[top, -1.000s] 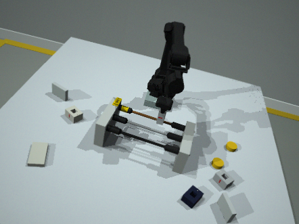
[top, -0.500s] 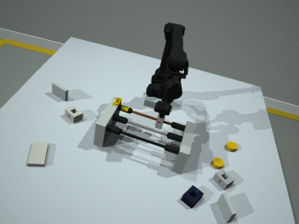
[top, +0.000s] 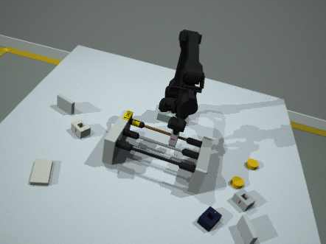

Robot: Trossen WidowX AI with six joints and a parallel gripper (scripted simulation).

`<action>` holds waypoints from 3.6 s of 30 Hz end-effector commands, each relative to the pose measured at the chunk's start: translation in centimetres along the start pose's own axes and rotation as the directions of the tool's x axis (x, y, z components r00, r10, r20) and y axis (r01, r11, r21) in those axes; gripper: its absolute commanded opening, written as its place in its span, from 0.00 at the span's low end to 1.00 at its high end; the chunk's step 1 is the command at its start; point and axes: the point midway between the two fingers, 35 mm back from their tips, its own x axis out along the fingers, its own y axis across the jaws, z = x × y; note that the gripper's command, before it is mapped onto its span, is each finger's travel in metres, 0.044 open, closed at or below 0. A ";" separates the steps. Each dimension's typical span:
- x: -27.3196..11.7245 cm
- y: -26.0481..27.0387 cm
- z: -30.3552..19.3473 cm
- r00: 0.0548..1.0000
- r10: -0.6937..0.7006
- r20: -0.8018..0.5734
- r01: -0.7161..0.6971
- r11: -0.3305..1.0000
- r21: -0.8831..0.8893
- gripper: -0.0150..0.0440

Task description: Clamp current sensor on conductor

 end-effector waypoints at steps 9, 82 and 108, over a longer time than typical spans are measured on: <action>-0.1 0.0 0.0 1.000 0.002 0.000 -0.002 1.000 0.000 0.25; 4.8 0.0 -0.1 1.000 0.001 -0.004 -0.001 1.000 0.005 1.00; 5.4 0.1 -0.1 1.000 0.004 -0.001 -0.004 1.000 0.000 0.66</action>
